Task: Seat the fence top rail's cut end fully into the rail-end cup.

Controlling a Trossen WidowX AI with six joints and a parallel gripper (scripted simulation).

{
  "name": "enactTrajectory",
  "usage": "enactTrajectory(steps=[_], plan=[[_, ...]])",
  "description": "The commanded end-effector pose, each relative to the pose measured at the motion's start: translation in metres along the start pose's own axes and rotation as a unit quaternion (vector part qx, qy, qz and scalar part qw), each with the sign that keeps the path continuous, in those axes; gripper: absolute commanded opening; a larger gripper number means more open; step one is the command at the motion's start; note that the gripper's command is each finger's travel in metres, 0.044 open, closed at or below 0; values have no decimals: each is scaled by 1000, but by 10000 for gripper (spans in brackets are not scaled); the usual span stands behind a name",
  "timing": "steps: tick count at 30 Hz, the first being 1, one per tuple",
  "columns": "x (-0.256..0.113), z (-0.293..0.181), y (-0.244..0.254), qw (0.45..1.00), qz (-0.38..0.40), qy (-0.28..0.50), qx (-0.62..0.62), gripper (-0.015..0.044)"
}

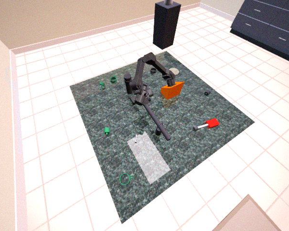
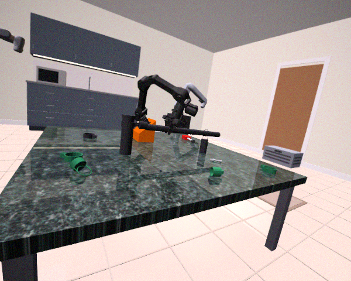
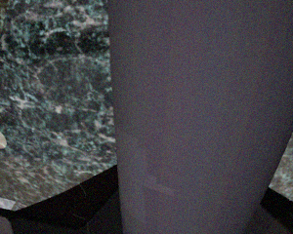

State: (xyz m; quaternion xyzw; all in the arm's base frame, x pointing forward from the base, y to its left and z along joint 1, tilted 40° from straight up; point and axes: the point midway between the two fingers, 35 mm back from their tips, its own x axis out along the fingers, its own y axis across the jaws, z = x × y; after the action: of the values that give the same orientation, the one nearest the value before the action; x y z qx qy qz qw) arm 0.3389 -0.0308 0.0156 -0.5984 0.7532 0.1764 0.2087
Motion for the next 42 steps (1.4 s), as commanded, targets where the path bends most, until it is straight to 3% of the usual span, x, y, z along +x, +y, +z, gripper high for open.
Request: enactTrajectory(steps=[1,42], plan=[[-2,-4,-1,1000,-4,6,-1,0],[-1,-6,-1,1000,1,0,0,0]])
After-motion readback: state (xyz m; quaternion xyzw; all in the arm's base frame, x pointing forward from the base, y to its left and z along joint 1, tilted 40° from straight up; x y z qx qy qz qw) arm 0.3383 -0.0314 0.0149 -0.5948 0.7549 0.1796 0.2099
